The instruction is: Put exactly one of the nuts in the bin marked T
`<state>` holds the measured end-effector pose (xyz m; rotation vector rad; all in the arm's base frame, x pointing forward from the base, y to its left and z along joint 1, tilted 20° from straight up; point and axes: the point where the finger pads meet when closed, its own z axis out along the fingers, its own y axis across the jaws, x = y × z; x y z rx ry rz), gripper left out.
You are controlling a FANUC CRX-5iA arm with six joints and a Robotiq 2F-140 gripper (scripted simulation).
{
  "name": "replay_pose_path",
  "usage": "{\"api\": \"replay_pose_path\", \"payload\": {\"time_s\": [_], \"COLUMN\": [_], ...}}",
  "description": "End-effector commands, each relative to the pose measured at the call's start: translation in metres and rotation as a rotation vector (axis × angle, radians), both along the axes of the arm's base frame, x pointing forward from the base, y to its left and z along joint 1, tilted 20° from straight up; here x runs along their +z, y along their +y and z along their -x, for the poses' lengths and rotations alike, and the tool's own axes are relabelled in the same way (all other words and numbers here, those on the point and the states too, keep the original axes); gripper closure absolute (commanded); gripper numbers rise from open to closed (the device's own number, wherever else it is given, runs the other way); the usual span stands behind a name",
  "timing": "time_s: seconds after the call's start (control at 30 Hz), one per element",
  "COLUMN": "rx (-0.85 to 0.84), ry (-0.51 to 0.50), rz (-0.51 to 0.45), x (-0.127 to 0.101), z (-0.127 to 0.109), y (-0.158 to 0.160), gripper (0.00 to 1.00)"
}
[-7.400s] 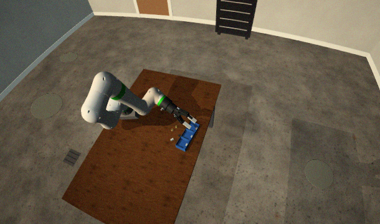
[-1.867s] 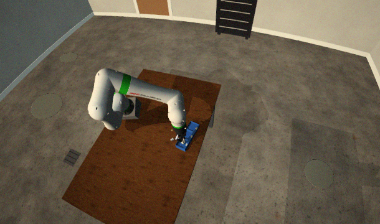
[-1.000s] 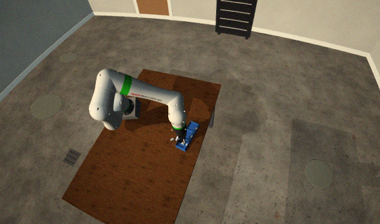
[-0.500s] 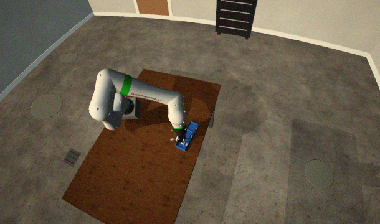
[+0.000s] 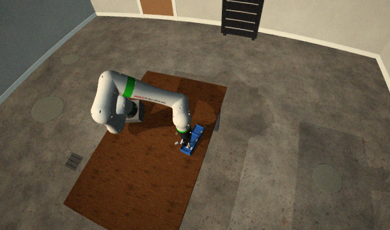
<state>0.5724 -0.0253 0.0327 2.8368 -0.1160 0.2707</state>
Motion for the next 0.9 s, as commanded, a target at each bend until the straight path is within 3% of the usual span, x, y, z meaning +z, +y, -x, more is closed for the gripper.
{"api": "replay_pose_path", "payload": {"time_s": [0.0, 0.57, 0.87], "rx": [0.000, 0.000, 0.000], "ry": [0.000, 0.000, 0.000], "rz": [0.000, 0.000, 0.000], "x": [0.003, 0.022, 0.053], "z": [0.000, 0.004, 0.010], "y": [0.001, 0.007, 0.016], "gripper": [0.95, 0.95, 0.95]}}
